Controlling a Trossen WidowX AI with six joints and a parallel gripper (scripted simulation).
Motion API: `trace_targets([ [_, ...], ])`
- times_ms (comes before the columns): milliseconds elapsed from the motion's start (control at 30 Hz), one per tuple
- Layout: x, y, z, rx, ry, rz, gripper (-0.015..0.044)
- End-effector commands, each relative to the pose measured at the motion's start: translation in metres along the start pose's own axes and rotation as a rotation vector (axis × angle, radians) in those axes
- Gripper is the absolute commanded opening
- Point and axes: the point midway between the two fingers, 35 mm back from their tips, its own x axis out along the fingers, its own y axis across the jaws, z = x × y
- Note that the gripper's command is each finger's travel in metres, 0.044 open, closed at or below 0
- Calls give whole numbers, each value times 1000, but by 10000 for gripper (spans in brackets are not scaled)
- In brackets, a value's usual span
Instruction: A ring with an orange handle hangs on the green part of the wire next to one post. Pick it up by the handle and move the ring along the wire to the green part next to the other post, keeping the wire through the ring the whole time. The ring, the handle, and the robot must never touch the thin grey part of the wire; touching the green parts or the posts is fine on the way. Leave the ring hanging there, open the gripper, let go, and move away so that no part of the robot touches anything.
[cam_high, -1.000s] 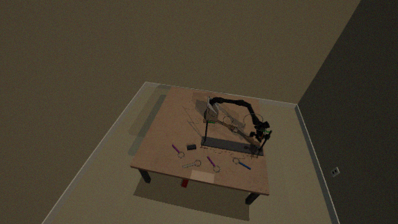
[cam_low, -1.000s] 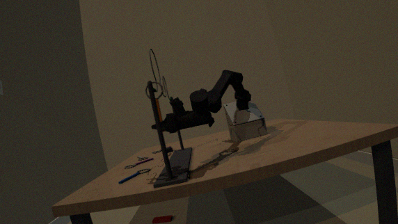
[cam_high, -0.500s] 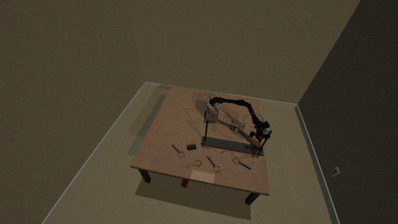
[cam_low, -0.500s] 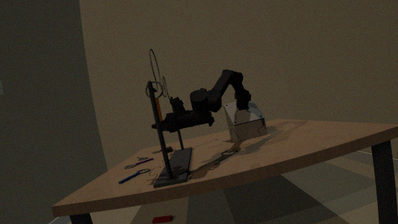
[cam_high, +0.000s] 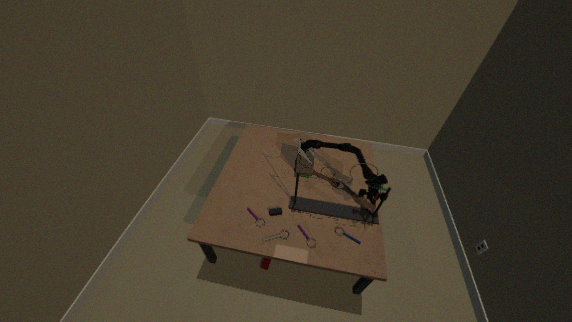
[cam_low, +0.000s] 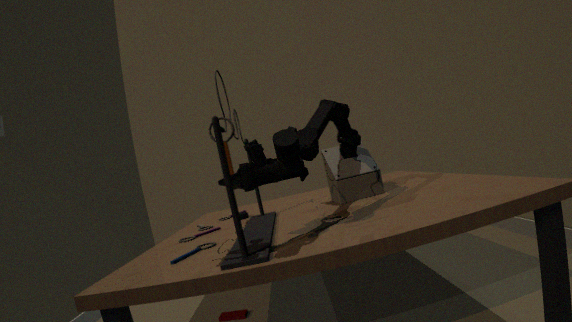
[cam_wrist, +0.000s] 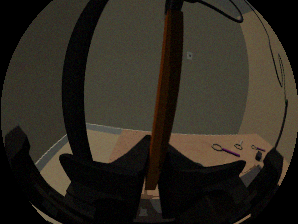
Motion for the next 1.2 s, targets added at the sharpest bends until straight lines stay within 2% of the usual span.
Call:
trace_targets([
  [0,-5,-2,0,1,42,1,-150],
  [900,-61,-31,15,-25,498,-10,-150],
  [1167,-63,-44,16,-69,515,-24,-150],
])
